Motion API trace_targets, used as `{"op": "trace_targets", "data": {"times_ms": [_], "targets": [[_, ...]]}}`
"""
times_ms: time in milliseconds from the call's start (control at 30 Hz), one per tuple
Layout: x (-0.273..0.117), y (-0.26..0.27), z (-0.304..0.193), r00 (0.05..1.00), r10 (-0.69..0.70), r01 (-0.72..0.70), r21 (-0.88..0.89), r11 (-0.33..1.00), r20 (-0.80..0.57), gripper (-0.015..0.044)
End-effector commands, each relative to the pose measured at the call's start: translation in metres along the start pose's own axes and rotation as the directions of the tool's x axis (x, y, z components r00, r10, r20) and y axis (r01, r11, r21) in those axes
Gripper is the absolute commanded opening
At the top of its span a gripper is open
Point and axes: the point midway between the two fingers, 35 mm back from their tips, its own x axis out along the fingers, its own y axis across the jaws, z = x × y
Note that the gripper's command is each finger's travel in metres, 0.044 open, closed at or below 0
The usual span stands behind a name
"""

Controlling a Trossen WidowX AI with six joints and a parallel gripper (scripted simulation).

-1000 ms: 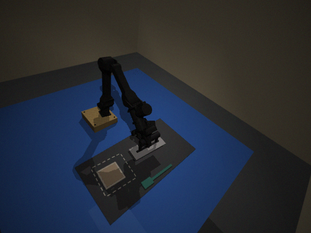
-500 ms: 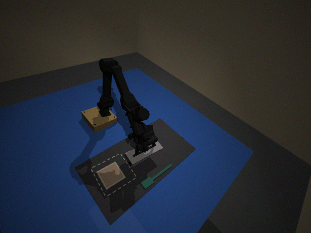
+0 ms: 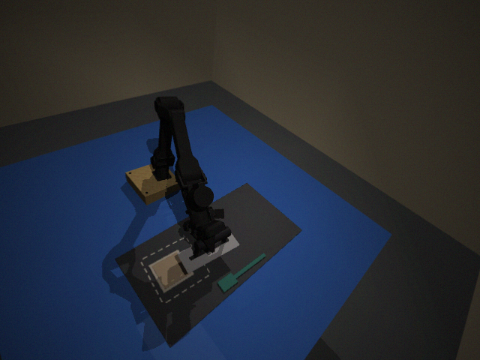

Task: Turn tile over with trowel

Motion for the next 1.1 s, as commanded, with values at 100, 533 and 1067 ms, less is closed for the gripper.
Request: {"op": "trace_targets", "data": {"times_ms": [100,533,1067], "targets": [[0.009,-0.007,-0.04,1.0,0.002,-0.002,-0.007,1.0,0.004,0.0],[0.021,-0.003,-0.115,1.0,0.008,-0.008,-0.011,1.0,0.013,0.0],[0.021,0.019,-0.213,1.0,-0.017,0.017,-0.009,1.0,0.022,0.0]]}}
